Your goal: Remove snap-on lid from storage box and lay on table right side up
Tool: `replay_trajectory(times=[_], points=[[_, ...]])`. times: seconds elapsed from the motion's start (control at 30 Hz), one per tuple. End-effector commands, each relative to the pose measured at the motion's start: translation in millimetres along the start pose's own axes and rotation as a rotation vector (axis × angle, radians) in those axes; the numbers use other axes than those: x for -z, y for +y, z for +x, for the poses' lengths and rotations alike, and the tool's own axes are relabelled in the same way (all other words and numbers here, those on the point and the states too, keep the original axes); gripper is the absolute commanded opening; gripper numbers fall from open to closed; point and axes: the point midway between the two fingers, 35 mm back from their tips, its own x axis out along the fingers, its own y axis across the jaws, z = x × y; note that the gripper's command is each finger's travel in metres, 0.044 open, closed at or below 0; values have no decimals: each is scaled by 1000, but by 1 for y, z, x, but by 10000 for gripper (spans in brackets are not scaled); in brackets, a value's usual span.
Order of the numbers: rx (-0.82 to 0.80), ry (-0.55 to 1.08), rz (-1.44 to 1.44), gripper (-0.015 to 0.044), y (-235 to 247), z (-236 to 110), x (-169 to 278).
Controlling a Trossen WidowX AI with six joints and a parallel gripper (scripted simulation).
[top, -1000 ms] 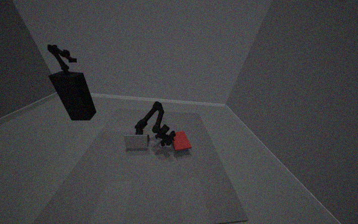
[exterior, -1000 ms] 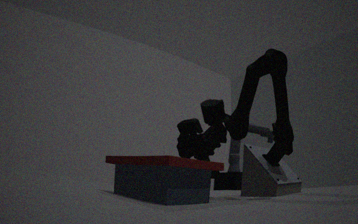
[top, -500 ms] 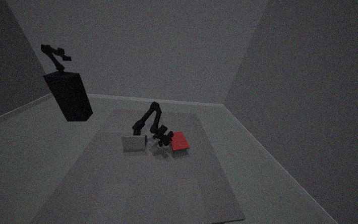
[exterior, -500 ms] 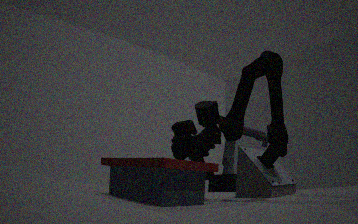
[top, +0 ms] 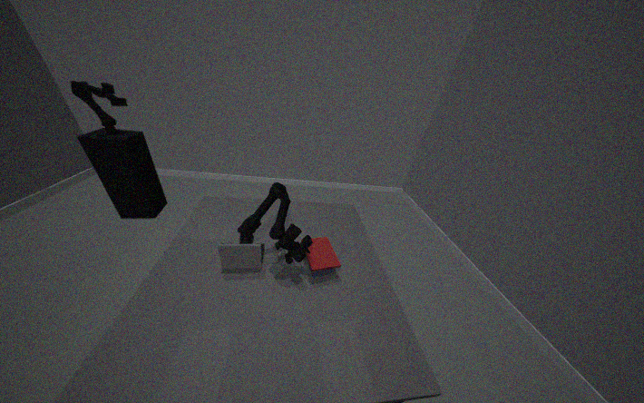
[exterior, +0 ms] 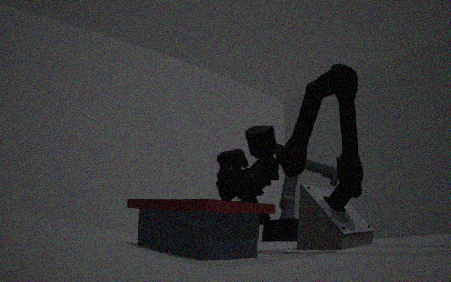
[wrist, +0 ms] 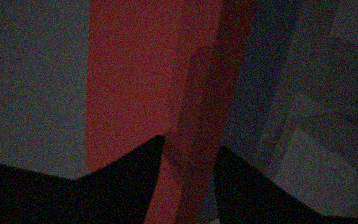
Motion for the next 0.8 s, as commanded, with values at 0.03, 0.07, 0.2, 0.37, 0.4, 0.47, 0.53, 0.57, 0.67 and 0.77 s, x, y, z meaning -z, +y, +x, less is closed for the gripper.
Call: replay_trajectory(times=[0.03, 0.07, 0.2, 0.37, 0.4, 0.47, 0.53, 0.57, 0.67, 0.77], points=[[-4, 3, -3, 0, 2, -2, 0], [-4, 3, -3, 0, 2, -2, 0], [-4, 3, -3, 0, 3, -3, 0], [-4, 3, -3, 0, 3, -3, 0], [-4, 3, -3, 0, 4, -3, -1], [-4, 3, -3, 0, 4, -4, -1], [-4, 3, -3, 0, 4, -4, -1], [-4, 3, -3, 0, 4, -4, -1], [-4, 3, -3, 0, 5, -4, -1], [-4, 3, -4, 0, 5, -5, -1]])
